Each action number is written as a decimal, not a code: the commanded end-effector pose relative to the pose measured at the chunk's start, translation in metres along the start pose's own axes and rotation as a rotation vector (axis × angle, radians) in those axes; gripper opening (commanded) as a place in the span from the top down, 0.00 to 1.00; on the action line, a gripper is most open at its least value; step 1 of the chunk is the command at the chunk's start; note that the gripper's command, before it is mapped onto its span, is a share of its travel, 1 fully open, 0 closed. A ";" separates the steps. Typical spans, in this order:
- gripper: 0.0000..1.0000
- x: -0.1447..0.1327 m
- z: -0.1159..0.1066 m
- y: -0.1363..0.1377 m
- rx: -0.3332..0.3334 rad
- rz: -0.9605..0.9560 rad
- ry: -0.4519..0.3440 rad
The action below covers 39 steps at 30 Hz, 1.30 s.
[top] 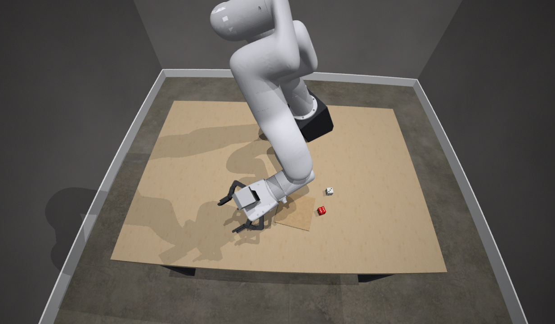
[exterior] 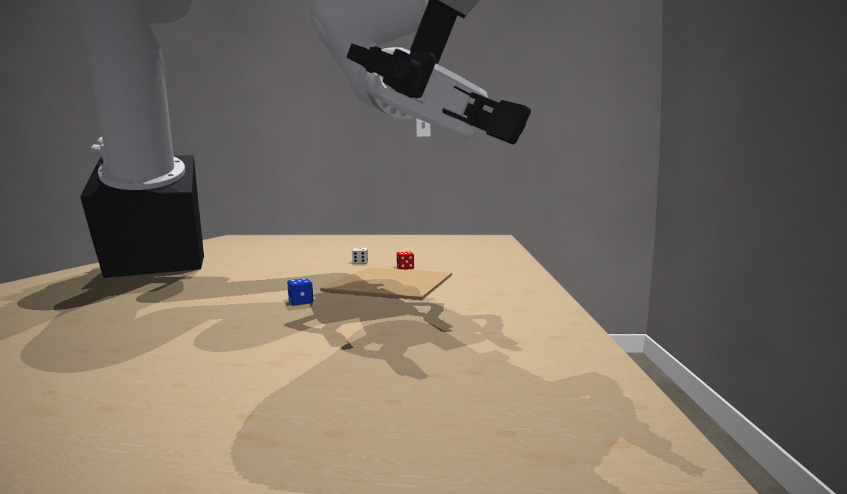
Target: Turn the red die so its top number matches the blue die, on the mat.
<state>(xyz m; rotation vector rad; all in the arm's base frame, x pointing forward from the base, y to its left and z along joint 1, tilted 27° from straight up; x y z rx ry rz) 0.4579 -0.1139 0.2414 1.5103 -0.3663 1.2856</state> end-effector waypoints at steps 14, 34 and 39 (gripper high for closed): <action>0.00 0.001 0.000 0.000 -0.001 0.003 0.001; 0.00 -0.057 -0.009 0.042 -0.002 -0.180 -0.377; 0.00 -0.080 -0.022 0.056 0.040 -0.232 -0.550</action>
Point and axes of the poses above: the point where the finger pads meet when closed, its own z axis out along the fingers, its own y axis across the jaws, x = y × z, the point moved 6 cm from there along -z, back along the fingers, and after that the axes turned 15 degrees about -z, right-handed, at the moved point
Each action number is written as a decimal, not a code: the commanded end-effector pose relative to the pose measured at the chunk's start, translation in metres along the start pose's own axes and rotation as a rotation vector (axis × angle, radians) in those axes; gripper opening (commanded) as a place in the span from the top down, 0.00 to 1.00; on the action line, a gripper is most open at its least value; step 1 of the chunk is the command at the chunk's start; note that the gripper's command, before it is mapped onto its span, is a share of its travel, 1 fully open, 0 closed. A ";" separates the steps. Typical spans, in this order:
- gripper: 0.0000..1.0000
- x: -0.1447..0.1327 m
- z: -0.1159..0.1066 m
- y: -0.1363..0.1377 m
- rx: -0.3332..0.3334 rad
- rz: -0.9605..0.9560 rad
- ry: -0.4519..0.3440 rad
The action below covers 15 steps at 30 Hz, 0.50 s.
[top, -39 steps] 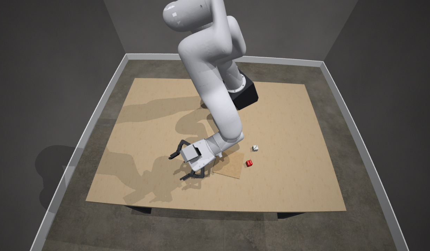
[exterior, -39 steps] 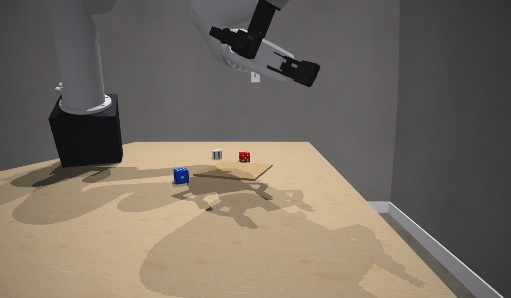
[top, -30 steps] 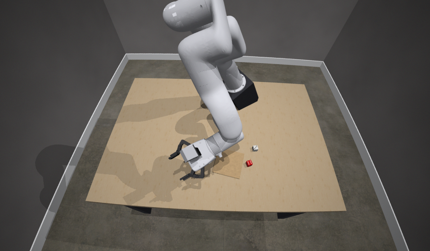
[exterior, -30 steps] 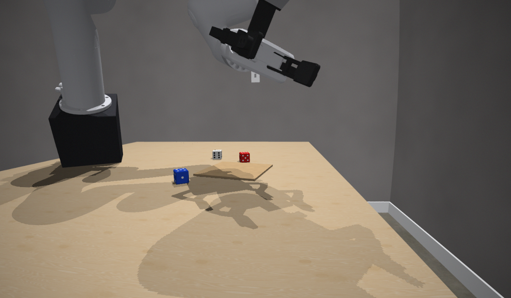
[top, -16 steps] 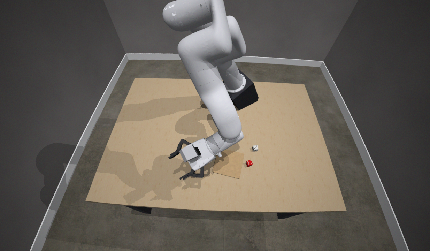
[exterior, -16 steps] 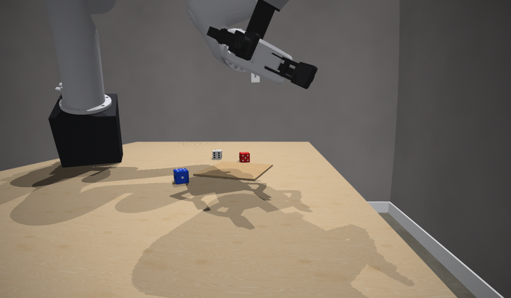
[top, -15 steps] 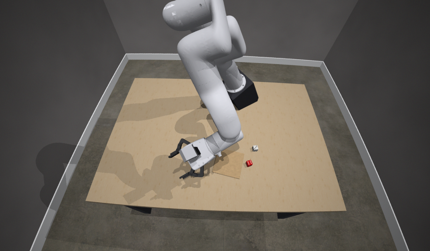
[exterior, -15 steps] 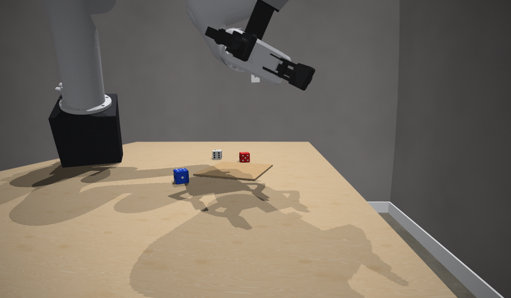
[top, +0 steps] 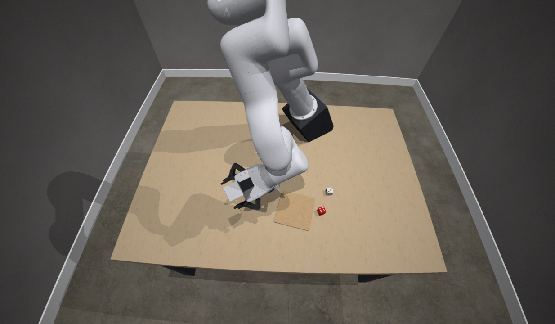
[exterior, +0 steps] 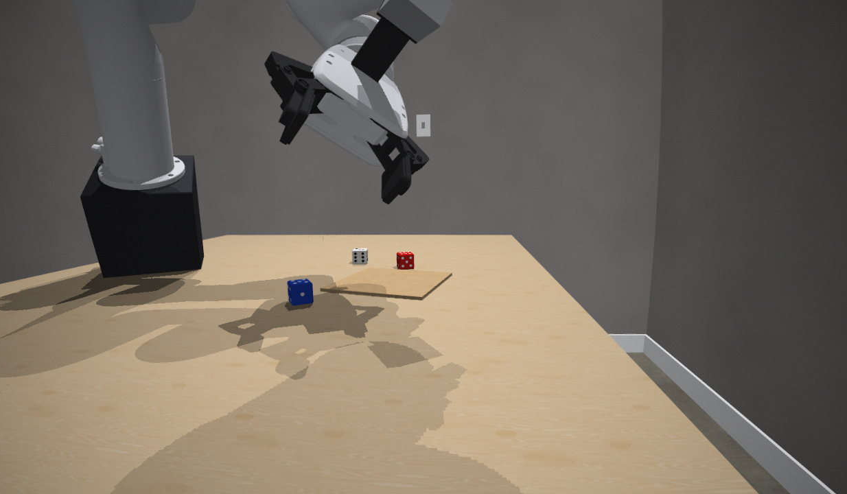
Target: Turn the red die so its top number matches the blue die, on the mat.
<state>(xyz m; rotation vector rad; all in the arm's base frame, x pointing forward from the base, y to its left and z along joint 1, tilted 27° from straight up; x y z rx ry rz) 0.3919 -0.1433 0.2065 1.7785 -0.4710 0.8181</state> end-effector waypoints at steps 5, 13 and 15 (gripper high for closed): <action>0.00 -0.039 -0.007 0.014 0.097 -0.084 -0.264; 0.00 -0.059 -0.020 0.017 0.208 -0.107 -0.413; 0.00 -0.066 -0.027 0.017 0.268 -0.107 -0.469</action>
Point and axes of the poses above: the point where the finger pads meet when closed, its own z axis out along the fingers, its own y axis across the jaws, x = y × z, the point moved 6 cm from there along -z, back along the fingers, and after that the axes turned 15 degrees about -z, right-handed, at the moved point
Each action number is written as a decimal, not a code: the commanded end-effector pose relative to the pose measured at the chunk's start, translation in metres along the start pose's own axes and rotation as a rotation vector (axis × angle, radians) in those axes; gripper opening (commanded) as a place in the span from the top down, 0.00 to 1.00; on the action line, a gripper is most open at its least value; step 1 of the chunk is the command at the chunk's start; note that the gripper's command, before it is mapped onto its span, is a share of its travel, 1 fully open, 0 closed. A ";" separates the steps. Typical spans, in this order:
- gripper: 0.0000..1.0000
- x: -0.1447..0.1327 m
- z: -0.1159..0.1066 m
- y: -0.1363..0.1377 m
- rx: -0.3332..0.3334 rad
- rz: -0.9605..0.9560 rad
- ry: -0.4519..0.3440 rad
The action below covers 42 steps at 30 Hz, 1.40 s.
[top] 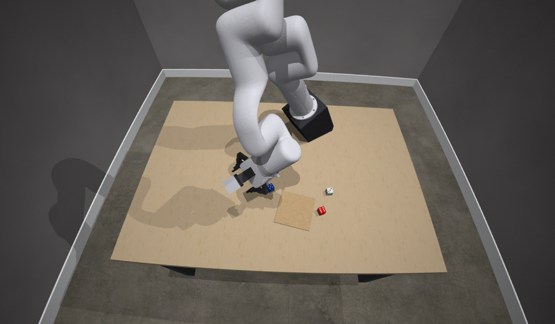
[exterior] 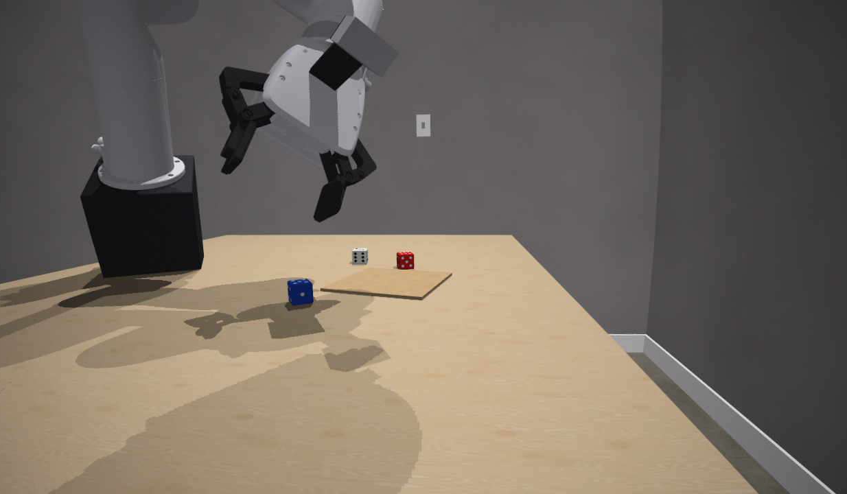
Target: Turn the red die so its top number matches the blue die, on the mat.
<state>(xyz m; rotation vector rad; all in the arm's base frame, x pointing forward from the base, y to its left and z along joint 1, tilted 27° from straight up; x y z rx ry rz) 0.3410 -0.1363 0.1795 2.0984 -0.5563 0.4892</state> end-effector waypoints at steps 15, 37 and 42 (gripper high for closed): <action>0.00 -0.027 -0.032 -0.004 0.416 0.005 -0.235; 0.00 -0.017 -0.047 0.001 0.586 0.063 -0.207; 0.00 -0.017 -0.047 0.001 0.586 0.063 -0.207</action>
Point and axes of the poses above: the point where the finger pads meet when closed, its own z axis out along the fingers, its own y axis across the jaws, x = y × z, the point moved 6 cm from there along -z, back along the fingers, and after that the axes turned 15 degrees about -z, right-handed, at the moved point
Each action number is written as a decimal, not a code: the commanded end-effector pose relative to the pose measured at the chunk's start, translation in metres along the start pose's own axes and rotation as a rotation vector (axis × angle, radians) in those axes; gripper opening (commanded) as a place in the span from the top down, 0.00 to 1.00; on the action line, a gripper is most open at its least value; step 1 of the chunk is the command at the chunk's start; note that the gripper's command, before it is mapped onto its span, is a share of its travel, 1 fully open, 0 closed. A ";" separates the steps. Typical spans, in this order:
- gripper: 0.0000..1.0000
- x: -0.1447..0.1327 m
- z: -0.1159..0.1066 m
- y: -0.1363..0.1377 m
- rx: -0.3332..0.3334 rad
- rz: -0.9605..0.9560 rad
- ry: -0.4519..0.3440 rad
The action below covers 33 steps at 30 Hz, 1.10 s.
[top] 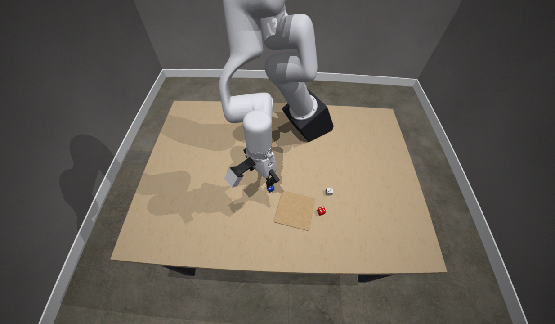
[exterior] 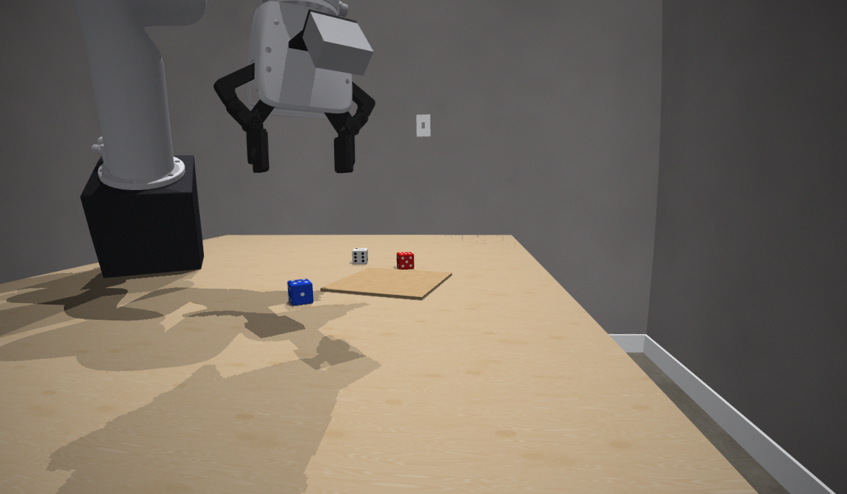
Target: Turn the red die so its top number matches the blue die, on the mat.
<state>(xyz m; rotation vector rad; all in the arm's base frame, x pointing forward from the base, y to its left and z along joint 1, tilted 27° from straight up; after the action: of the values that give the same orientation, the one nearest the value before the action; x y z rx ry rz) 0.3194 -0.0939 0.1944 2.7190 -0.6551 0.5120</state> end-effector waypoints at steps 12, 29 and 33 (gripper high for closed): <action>0.00 0.001 0.015 0.000 0.001 0.001 0.003; 0.00 0.000 0.089 -0.001 0.001 0.001 0.003; 0.00 0.000 0.099 -0.001 0.001 0.001 0.003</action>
<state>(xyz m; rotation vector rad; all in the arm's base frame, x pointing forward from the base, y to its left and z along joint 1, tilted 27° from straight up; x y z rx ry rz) 0.3395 -0.1242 0.1184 2.7439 -0.6568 0.4812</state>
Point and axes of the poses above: the point where the finger pads meet when closed, its own z axis out along the fingers, its own y axis across the jaws, x = y × z, the point moved 6 cm from there along -z, back along the fingers, and after that the axes turned 15 degrees about -z, right-handed, at the moved point
